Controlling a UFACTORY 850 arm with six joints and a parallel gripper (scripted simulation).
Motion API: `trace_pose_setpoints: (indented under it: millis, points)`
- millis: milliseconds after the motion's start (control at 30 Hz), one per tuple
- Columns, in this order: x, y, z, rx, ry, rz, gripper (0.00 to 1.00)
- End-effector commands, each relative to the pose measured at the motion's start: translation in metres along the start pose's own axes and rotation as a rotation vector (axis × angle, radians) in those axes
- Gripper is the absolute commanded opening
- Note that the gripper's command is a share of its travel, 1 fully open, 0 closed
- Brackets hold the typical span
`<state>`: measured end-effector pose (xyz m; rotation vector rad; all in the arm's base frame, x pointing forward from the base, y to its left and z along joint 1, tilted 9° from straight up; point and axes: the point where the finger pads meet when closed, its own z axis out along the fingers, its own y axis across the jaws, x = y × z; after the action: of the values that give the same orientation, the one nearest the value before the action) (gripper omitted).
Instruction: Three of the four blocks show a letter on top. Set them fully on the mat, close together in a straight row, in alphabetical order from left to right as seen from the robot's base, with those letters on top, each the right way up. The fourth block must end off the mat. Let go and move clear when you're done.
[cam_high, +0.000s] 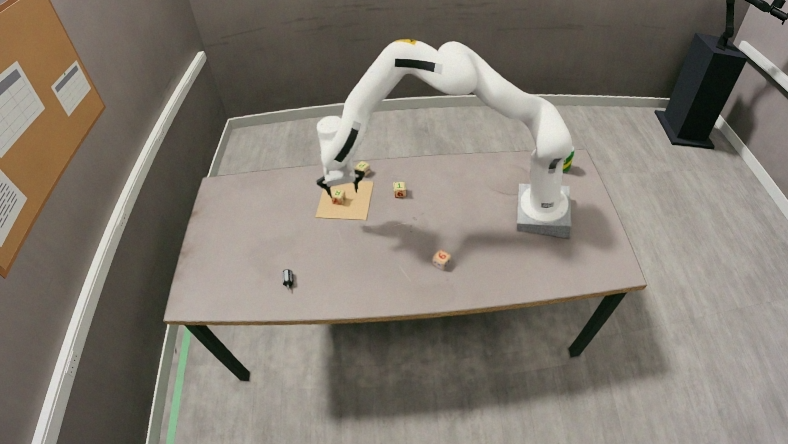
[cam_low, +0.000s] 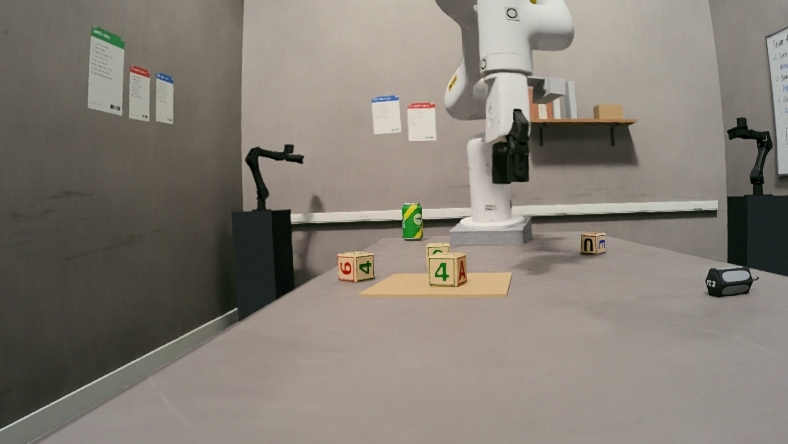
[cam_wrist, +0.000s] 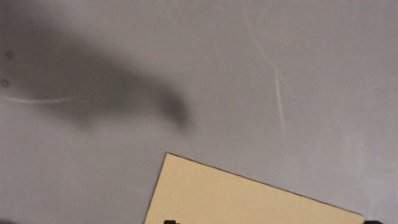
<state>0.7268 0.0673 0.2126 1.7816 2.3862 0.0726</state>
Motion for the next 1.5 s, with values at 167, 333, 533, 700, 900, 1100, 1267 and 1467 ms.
trace_pose_setpoints:
  millis: [167,333,533,700,900,1100,1267,1467]
  points:
    - [-0.106,0.046,0.004,0.003,0.022,-0.007,1.0]
    - [-0.148,0.054,0.006,-0.001,0.031,-0.013,1.0]
    - [-0.169,0.055,0.007,-0.004,0.036,-0.017,1.0]
    - [-0.17,0.055,0.007,-0.005,0.036,-0.018,1.0]
    - [-0.17,0.055,0.007,-0.005,0.036,-0.018,1.0]
    - [-0.17,0.055,0.007,-0.005,0.036,-0.018,1.0]
    - [-0.17,0.055,0.007,-0.005,0.036,-0.018,1.0]
    - [-0.17,0.055,0.007,-0.005,0.036,-0.018,1.0]
